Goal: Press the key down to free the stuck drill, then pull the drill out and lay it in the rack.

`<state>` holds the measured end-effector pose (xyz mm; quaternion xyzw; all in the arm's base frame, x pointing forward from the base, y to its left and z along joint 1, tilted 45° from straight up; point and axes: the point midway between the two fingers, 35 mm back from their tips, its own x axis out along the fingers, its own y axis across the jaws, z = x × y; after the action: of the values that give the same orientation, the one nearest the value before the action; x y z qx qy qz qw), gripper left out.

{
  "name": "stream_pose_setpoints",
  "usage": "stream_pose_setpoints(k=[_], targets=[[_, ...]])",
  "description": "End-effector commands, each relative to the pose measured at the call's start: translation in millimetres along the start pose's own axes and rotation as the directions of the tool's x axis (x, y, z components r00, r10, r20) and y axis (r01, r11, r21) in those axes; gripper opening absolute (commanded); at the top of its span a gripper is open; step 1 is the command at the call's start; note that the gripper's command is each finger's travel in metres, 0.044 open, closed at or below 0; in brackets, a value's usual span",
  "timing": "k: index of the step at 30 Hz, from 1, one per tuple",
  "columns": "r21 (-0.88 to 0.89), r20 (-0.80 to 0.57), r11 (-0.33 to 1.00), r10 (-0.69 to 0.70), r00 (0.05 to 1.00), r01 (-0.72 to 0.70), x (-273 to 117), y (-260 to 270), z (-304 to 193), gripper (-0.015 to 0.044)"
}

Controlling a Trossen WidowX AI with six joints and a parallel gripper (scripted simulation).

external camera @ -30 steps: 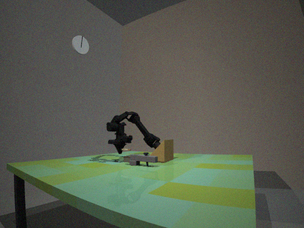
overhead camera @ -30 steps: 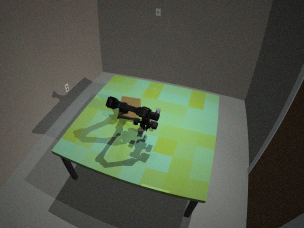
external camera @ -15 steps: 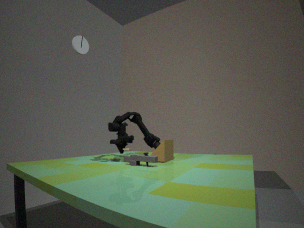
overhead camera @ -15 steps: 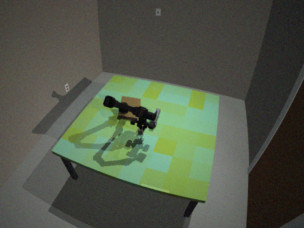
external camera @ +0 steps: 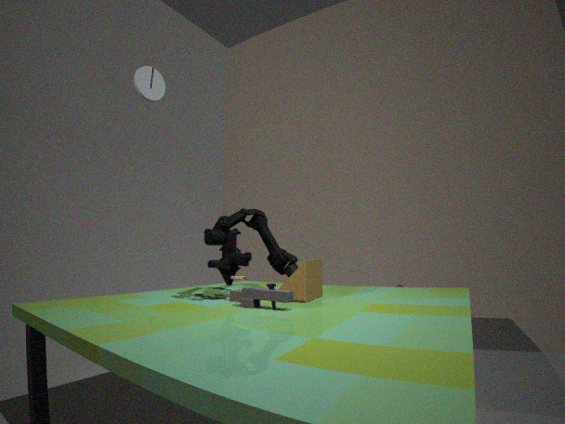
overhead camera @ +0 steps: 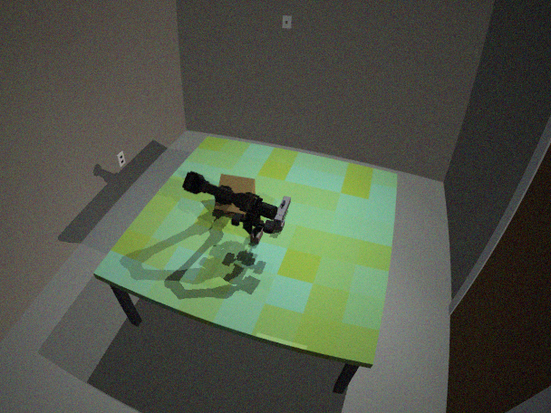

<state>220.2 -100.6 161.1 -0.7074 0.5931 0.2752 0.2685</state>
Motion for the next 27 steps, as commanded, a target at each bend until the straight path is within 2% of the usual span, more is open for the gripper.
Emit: stream_pose_setpoints(k=[1, 27], targets=[[-0.004, 0.004, 1.000, 0.001, 1.000, -0.001, 3.5, 2.1, 0.6, 0.0000], [-0.004, 0.002, 1.000, 0.001, 1.000, -0.001, 36.8, 2.6, -0.2, 0.0000]])
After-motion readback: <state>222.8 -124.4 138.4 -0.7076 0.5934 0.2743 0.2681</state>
